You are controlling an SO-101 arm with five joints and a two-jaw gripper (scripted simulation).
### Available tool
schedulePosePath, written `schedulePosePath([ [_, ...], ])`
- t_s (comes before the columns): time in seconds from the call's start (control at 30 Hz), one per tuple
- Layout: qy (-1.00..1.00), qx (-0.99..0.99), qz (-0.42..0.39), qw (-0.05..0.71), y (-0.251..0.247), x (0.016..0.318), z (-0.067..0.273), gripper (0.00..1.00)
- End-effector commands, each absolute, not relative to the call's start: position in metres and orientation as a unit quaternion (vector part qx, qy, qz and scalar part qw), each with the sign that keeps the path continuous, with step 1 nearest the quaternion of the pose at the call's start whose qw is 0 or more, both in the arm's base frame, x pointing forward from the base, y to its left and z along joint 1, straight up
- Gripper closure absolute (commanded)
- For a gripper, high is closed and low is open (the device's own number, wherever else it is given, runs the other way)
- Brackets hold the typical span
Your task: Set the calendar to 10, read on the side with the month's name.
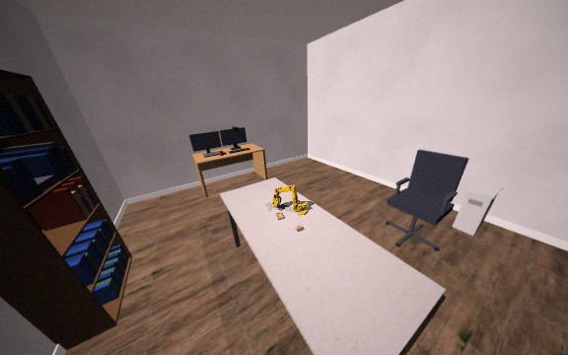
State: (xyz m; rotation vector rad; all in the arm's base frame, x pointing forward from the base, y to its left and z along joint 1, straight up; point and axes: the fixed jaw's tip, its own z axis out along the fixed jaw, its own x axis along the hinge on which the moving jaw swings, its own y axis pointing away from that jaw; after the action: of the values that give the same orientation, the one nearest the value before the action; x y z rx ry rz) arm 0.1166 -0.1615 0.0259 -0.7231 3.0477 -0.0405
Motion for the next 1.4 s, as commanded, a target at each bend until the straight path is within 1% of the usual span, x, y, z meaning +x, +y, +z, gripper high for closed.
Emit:
schedulePosePath([
  [0.0, 0.973, -0.231, -0.025, 0.010, -0.165, 0.117, 0.028, 1.00],
  [1.37, 0.973, -0.231, -0.025, 0.010, -0.165, 0.118, 0.018, 1.00],
])
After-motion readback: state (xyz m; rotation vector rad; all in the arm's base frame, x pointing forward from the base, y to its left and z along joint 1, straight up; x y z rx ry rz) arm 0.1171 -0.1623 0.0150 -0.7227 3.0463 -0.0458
